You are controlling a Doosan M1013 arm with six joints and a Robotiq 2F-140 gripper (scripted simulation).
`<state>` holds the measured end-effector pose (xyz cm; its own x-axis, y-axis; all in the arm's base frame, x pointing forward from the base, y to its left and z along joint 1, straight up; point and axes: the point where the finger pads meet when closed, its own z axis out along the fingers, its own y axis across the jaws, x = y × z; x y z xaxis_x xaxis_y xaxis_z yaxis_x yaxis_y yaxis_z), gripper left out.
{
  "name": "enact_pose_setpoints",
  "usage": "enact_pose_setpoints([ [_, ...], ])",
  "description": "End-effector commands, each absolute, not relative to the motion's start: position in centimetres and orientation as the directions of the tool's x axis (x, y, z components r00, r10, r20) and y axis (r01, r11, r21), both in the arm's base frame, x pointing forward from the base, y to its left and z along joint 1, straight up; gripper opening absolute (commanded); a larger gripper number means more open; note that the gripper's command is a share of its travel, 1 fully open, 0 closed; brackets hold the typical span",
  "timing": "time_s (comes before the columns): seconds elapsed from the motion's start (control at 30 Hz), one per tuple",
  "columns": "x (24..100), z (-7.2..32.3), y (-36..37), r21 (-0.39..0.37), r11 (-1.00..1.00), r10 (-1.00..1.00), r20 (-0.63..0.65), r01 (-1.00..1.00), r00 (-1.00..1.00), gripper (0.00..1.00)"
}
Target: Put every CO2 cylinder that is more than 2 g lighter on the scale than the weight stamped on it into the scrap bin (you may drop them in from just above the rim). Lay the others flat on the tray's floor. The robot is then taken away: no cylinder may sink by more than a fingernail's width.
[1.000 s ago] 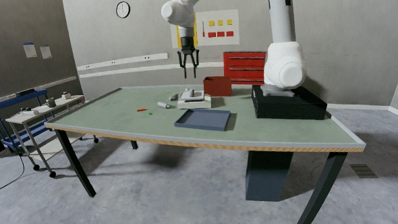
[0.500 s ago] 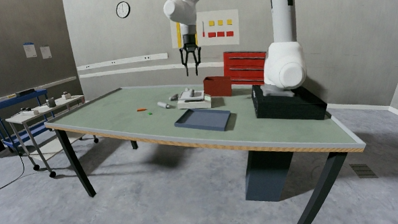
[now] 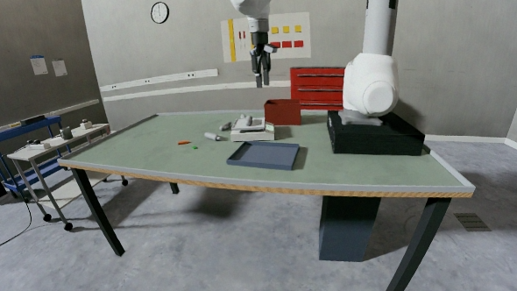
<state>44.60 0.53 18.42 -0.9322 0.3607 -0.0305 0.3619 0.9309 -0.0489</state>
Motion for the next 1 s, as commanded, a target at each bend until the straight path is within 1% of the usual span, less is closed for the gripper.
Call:
enact_pose_setpoints([
  [0.0,43.03,19.62,0.3,-0.026,0.995,0.092,-0.014,0.092,-0.996,0.4],
  [0.13,42.81,19.76,0.27,-0.014,0.992,-0.125,-0.006,-0.125,-0.992,0.4],
  [0.2,42.81,19.76,0.27,-0.014,0.992,-0.125,-0.006,-0.125,-0.992,0.4],
  [0.23,42.81,19.76,0.27,-0.005,0.984,-0.177,-0.004,-0.177,-0.984,0.4],
  [0.97,42.81,19.76,0.27,-0.005,0.984,-0.177,-0.004,-0.177,-0.984,0.4],
])
